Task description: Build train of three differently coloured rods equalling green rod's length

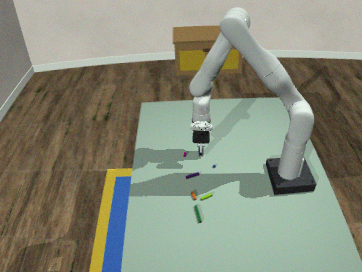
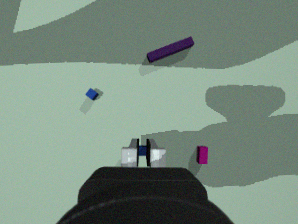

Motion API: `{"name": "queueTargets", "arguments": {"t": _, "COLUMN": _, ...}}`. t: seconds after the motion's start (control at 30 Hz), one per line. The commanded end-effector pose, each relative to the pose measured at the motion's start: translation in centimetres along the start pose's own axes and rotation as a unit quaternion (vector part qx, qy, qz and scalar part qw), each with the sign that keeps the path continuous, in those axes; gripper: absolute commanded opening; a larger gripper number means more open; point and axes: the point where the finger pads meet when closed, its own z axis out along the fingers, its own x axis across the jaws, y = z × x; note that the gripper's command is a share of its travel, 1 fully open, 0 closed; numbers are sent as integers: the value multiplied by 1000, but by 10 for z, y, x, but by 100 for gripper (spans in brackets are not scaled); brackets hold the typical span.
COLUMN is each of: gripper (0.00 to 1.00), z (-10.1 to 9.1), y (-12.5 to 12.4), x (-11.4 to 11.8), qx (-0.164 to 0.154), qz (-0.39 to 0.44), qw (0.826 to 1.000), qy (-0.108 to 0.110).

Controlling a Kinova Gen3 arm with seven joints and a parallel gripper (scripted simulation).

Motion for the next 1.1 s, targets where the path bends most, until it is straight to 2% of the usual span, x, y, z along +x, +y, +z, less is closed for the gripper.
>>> {"name": "queueTargets", "arguments": {"t": 0.0, "gripper": 24, "z": 1, "y": 0, "x": 0, "qx": 0, "qz": 0, "qw": 1000, "qy": 1}}
{"name": "queueTargets", "arguments": {"t": 1.07, "gripper": 24, "z": 1, "y": -3, "x": 2, "qx": 0, "qz": -3, "qw": 1000, "qy": 2}}
